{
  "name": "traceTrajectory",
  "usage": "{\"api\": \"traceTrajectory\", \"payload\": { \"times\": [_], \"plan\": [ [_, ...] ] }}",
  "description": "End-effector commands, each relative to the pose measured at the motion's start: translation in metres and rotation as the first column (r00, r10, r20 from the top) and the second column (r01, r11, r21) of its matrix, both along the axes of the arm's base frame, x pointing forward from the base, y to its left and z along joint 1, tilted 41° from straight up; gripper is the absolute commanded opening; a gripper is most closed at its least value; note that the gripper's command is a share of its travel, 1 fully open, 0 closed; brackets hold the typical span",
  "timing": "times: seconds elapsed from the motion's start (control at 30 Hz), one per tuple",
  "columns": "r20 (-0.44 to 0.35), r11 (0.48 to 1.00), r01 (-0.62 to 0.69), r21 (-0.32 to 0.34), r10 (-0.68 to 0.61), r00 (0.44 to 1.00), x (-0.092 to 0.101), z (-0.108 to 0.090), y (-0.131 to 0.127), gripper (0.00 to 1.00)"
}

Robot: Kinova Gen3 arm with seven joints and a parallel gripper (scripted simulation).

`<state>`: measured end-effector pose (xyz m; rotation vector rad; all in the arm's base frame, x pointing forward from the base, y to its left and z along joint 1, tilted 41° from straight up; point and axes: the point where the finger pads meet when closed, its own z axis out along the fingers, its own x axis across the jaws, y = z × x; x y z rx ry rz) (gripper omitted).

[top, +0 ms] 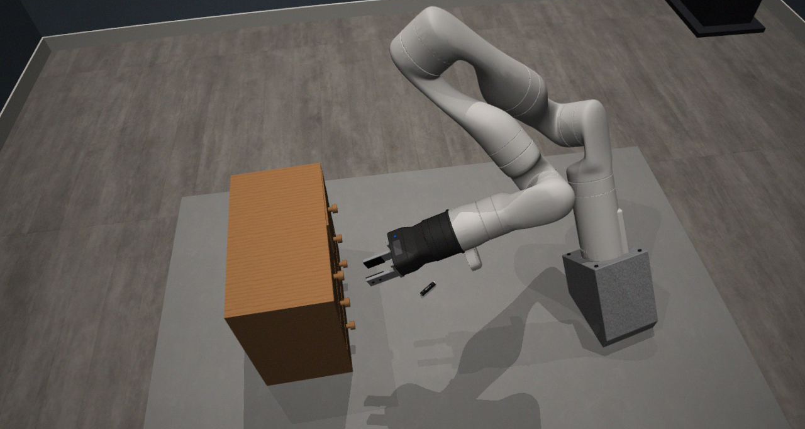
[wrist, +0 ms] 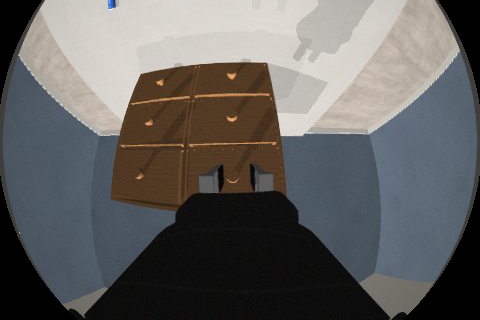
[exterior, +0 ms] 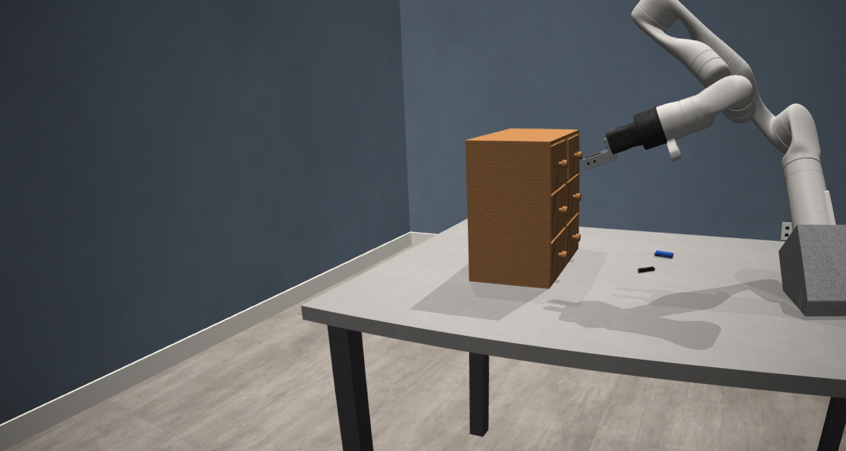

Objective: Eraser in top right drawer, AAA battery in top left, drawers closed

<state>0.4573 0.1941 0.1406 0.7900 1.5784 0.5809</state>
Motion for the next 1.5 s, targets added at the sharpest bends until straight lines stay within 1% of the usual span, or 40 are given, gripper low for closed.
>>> {"api": "traceTrajectory", "payload": {
  "times": [0.0, 0.13, 0.27, 1.47],
  "plan": [
    [0.006, 1.0, 0.016, 0.006, -0.016, 1.0, 0.01, 0.002, -0.005, 0.67],
    [0.006, 1.0, 0.016, 0.006, -0.016, 1.0, 0.018, 0.001, -0.006, 0.67],
    [0.006, 1.0, 0.016, 0.006, -0.016, 1.0, 0.02, 0.0, -0.006, 0.67],
    [0.006, 1.0, 0.016, 0.006, -0.016, 1.0, 0.02, 0.001, -0.005, 0.67]
  ]
}}
